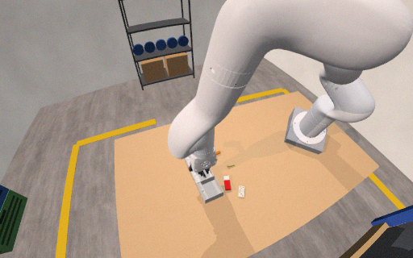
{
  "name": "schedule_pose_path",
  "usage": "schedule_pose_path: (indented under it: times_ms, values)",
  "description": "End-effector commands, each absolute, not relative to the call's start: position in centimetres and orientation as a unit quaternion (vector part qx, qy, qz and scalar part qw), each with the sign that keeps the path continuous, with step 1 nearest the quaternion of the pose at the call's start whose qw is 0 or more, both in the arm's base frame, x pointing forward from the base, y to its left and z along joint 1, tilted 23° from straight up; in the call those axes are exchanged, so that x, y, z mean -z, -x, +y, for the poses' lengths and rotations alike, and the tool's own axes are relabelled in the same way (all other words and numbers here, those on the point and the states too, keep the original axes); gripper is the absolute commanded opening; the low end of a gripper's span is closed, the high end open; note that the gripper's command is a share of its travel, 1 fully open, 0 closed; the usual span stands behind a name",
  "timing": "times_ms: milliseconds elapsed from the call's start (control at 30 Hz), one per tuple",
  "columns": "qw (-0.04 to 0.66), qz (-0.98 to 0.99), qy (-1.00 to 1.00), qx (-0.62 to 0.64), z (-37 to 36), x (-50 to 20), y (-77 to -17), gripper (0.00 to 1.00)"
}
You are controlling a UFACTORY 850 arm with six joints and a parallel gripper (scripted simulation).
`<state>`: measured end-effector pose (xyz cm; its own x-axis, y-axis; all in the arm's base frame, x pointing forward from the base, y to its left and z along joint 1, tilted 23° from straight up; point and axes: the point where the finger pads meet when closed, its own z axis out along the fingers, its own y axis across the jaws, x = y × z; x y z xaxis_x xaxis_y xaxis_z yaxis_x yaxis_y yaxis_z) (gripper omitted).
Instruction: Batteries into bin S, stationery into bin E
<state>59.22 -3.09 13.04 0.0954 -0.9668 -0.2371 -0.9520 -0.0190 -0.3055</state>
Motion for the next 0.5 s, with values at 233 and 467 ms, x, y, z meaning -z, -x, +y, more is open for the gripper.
schedule_pose_path:
  times_ms: [233, 467]
  values:
    - [0.197, 0.672, 0.713, 0.019, -3.4, -14.2, -58.9, 0.23]
    - [0.197, 0.672, 0.713, 0.019, -4.0, -16.4, -58.2, 0.23]
